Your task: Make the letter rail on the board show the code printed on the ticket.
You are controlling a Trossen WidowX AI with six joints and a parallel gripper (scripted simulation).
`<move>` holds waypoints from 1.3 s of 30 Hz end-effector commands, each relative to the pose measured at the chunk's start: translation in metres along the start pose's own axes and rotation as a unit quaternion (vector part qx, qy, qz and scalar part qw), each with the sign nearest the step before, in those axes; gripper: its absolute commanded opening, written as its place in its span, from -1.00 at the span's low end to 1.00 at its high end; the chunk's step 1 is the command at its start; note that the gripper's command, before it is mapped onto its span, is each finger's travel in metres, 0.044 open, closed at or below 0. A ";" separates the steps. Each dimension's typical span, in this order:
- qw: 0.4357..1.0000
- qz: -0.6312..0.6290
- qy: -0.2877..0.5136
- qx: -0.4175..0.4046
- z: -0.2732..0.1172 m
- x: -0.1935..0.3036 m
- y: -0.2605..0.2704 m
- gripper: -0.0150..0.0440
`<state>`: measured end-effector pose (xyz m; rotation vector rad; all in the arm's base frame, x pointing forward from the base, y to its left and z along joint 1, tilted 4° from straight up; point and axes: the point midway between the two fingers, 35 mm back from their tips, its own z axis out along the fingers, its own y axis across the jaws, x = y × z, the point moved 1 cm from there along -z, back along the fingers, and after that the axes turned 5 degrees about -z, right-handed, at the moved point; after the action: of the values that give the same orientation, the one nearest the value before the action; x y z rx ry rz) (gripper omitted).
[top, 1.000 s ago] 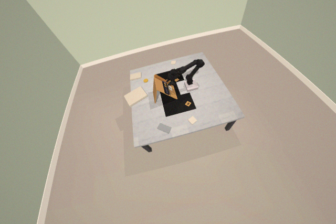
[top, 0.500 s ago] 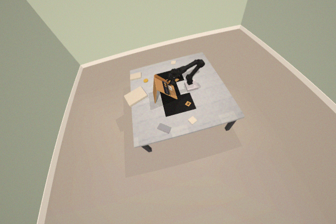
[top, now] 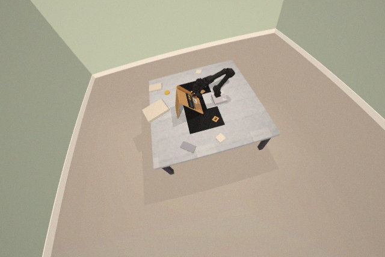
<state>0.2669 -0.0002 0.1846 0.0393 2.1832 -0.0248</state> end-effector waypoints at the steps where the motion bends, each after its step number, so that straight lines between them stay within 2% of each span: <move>1: 1.000 0.000 0.000 0.000 0.000 0.000 0.000 -0.20; 4: 1.000 0.000 0.000 0.000 0.000 0.000 0.000 -0.47; 5: 1.000 0.000 0.000 0.000 0.000 0.000 0.000 -0.49; 14: 1.000 0.000 0.014 -0.002 0.001 -0.002 0.001 -0.49; 21: 0.987 0.000 0.159 -0.020 0.010 -0.019 0.014 -0.49; 29: 0.946 0.002 0.322 -0.030 0.020 -0.033 0.030 -0.49; 39: 0.942 0.002 0.335 -0.030 0.021 -0.033 0.030 -0.49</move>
<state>0.3036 0.0281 0.2015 0.0133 2.8553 0.0604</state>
